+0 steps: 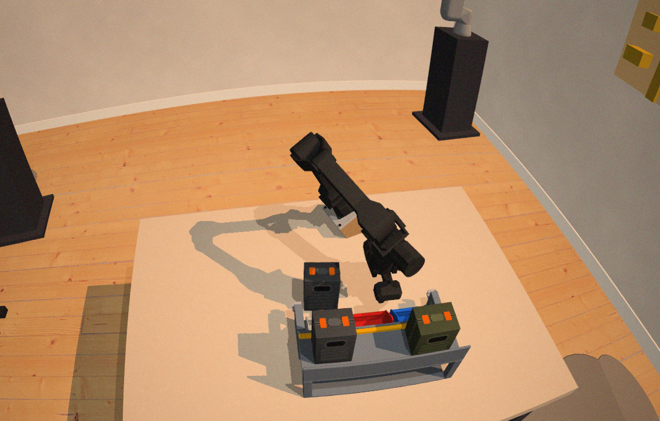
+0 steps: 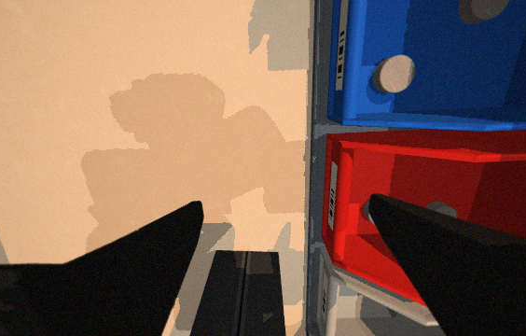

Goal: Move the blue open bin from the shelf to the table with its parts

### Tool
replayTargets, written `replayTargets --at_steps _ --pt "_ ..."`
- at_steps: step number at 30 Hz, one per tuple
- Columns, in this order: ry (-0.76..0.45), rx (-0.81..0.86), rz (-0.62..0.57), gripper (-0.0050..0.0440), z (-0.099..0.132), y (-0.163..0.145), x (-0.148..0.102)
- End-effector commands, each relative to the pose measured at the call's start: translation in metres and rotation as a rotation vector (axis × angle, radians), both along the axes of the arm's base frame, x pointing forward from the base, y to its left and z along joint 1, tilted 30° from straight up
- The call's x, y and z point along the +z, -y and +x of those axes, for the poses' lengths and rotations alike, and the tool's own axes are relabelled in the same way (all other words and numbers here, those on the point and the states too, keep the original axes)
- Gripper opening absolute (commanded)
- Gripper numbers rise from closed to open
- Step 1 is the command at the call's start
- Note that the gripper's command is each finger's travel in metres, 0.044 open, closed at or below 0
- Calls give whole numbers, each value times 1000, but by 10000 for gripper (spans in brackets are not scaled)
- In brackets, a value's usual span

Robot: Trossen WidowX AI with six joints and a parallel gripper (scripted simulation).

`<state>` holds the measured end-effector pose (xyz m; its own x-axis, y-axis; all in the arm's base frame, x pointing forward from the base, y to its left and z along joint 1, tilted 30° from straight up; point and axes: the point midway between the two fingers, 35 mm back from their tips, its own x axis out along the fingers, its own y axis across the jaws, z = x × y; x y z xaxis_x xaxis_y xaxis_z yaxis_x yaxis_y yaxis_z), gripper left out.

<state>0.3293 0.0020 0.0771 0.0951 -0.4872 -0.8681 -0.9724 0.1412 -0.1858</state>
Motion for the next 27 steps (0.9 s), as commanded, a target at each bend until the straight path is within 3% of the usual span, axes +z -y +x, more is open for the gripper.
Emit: replayTargets --at_steps 1,4,16,21,27 --pt "18 2 3 425 13 -17 -4" --pt "18 0 1 425 29 -42 -17" --pt "18 0 1 425 29 -42 -17" --pt "19 0 3 425 55 -82 -39" --pt "19 0 3 425 55 -82 -39"
